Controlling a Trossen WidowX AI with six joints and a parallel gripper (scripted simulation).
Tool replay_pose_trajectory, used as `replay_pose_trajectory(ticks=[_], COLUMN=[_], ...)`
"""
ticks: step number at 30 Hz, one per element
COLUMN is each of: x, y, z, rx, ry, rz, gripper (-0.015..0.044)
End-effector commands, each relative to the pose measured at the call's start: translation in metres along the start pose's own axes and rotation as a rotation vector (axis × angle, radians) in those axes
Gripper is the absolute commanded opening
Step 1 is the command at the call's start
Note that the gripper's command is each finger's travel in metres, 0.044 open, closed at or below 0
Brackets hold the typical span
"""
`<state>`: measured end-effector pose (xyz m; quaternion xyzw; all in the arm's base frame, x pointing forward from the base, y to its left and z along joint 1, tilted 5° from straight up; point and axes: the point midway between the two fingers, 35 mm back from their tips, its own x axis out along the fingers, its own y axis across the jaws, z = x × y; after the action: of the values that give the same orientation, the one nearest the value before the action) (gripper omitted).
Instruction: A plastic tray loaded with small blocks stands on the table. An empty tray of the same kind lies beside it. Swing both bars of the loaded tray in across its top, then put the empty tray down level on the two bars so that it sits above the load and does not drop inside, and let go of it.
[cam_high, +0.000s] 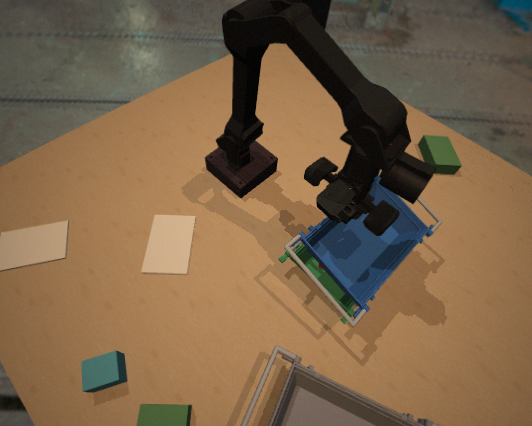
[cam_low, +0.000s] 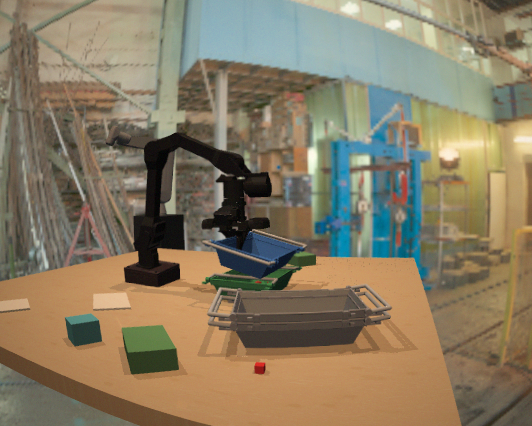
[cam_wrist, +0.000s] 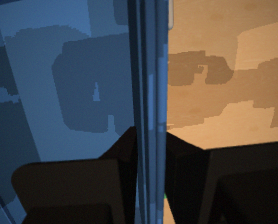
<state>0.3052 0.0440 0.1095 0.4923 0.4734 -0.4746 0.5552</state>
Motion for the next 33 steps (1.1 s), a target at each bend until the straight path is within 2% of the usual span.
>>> replay_pose_trajectory(ticks=[1,26,33], x=[0.0051,0.0004,0.0095], y=[-0.0044,-0.0003,-0.0057], z=[0.0001,0.0,0.0002], rx=[-0.002,0.0,-0.002], ry=[0.0,0.0,0.0], rz=[-0.024,-0.001,-0.019], gripper=[0.0,0.0,0.0])
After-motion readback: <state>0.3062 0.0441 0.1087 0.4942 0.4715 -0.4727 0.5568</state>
